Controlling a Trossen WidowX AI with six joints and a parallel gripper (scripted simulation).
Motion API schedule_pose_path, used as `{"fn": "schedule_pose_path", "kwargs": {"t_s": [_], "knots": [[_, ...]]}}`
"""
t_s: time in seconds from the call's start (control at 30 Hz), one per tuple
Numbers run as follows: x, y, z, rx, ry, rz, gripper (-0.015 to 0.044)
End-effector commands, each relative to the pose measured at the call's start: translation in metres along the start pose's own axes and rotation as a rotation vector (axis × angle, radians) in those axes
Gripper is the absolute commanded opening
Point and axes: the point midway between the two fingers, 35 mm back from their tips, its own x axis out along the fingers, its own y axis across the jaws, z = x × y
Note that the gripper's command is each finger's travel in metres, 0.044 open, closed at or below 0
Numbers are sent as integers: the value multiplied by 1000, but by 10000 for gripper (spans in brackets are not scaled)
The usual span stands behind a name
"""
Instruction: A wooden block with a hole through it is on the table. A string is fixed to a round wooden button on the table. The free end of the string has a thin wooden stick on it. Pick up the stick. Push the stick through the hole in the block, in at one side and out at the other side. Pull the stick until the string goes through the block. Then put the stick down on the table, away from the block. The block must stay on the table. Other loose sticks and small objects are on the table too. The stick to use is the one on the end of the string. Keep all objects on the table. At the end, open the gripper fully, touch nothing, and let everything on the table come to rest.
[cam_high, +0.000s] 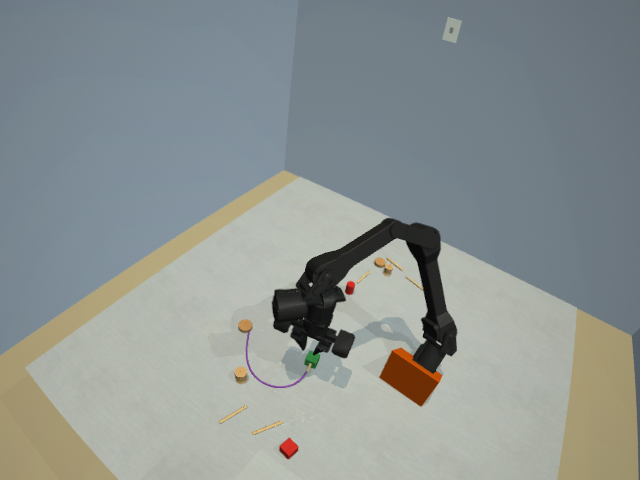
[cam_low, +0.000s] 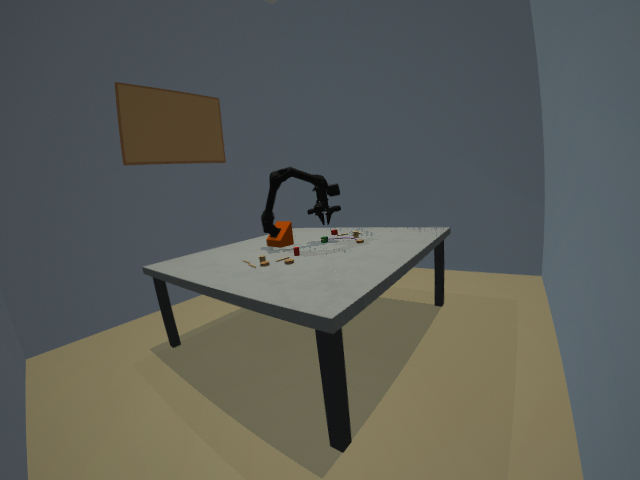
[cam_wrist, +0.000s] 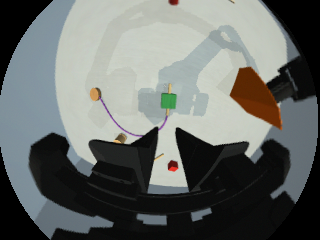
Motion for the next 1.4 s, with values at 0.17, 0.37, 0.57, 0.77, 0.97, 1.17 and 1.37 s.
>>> {"fn": "schedule_pose_path", "kwargs": {"t_s": [0.17,0.37,0.57,0.77,0.97,1.17,1.37], "knots": [[3,-1,11,-608,-6,-14,121],[3,-1,22,-1180,-4,-23,121],[3,-2,32,-1732,2,-33,121],[3,-2,39,-2065,9,-40,121],[3,-3,46,-2398,18,-46,121],[3,-3,51,-2732,31,-51,121],[3,-4,57,-3065,47,-54,121]]}}
